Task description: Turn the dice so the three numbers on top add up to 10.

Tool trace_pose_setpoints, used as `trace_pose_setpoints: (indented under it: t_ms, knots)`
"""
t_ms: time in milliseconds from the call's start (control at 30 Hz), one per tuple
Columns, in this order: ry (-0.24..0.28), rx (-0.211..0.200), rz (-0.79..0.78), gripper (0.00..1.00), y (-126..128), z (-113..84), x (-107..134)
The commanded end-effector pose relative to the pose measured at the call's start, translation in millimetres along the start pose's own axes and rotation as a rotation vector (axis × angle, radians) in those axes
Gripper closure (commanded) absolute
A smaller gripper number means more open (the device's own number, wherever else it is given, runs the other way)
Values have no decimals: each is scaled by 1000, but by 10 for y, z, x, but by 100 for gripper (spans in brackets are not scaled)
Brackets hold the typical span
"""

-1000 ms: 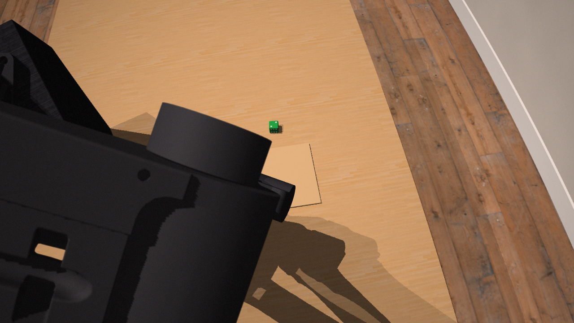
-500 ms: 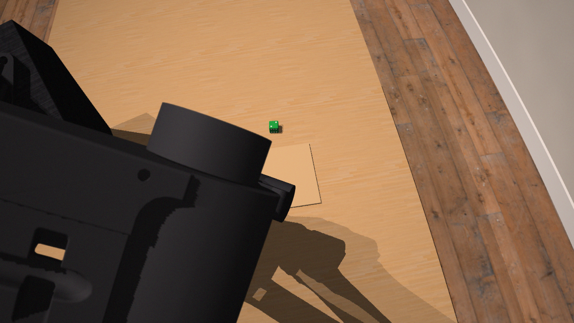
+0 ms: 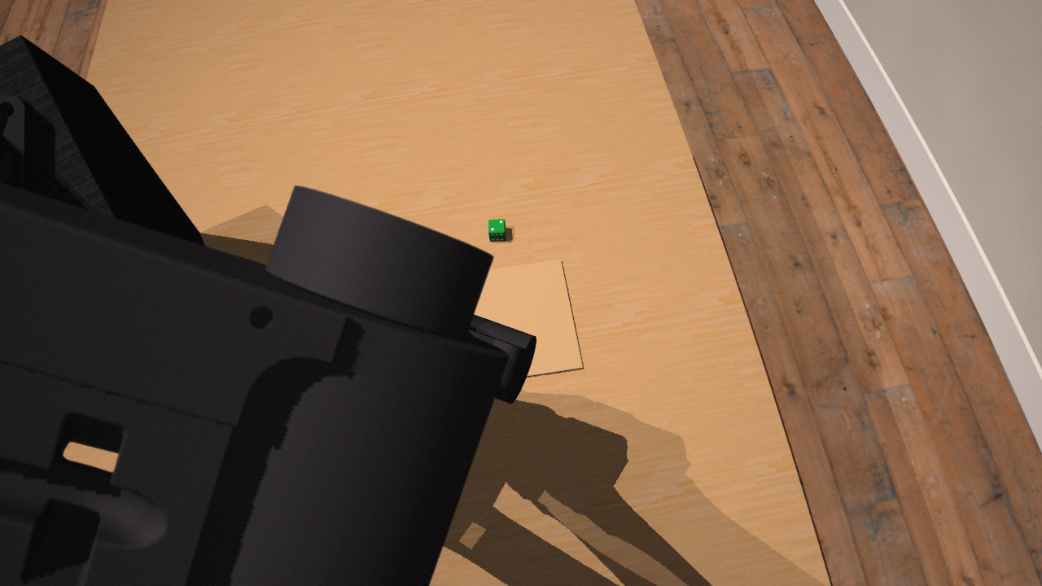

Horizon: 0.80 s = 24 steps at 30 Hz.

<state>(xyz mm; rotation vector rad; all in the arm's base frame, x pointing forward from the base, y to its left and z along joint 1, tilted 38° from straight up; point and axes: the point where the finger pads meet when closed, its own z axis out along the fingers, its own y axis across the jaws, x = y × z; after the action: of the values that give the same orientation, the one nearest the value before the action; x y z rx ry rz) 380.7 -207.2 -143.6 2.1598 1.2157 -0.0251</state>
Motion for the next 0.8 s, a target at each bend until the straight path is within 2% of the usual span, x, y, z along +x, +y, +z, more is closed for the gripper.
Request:
trace_pose_setpoints:
  t_ms: [0,267,400,667,700,767]
  knots:
    - [0,7,-18,66,-108,-40,-28]
    - [-3,15,-17,66,-131,9,-36]
    - [-1,-4,-7,66,-13,71,-16]
    - [-4,-2,-3,66,-16,165,-36]
    - [13,-21,-23,66,37,116,84]
    - [5,-7,-16,66,-12,189,29]
